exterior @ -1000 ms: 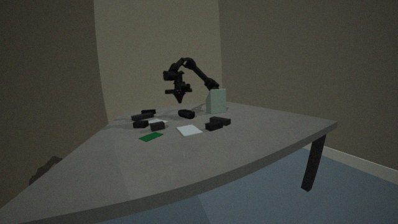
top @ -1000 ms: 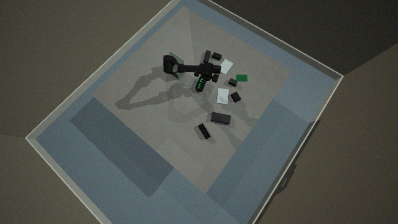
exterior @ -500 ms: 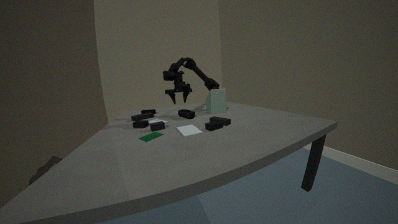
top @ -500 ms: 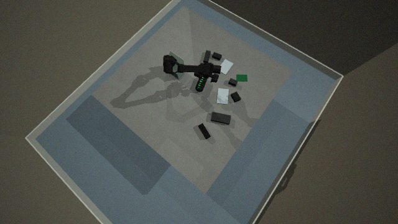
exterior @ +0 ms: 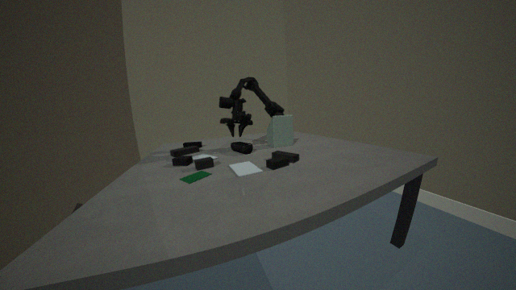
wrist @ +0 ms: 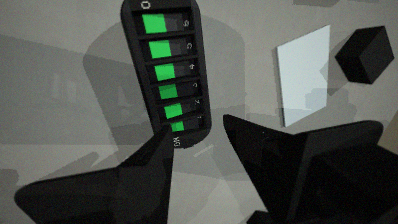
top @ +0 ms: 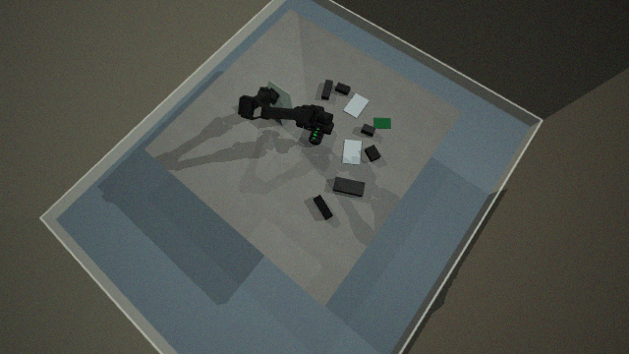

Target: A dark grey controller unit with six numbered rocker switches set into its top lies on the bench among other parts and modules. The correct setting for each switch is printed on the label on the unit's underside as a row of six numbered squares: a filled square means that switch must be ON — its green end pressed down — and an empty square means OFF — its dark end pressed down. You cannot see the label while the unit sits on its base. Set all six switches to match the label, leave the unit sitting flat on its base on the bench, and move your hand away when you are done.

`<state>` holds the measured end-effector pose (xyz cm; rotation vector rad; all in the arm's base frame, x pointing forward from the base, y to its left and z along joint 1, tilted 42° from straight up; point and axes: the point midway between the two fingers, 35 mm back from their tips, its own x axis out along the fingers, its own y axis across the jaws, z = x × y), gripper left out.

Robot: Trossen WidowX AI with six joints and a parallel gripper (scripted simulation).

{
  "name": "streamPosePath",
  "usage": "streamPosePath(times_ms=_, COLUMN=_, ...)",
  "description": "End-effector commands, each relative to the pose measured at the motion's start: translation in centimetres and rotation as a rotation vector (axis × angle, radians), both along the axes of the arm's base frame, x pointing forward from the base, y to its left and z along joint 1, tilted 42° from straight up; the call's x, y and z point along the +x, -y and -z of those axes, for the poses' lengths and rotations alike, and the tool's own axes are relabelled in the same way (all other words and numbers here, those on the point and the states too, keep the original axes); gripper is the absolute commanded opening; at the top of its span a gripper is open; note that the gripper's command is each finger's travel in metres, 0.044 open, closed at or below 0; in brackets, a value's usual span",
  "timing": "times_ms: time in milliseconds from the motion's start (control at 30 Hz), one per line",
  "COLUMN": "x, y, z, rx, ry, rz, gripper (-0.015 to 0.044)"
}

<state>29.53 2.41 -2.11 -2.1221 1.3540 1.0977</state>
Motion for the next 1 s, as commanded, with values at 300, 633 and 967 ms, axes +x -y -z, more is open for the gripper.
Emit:
streamPosePath(times_ms=300, x=-4.8, y=5.2, z=-0.4, rx=0.022, ry=0.113, rz=-0.103, gripper=0.0000)
streamPosePath(times_ms=633, x=-4.6, y=5.7, z=0.1, rx=0.023, ry=0.112, rz=-0.102, gripper=0.0000)
streamPosePath(times_ms=967, x=-4.3, y=6.7, z=1.4, rx=0.025, ry=0.110, rz=-0.101, gripper=0.0000)
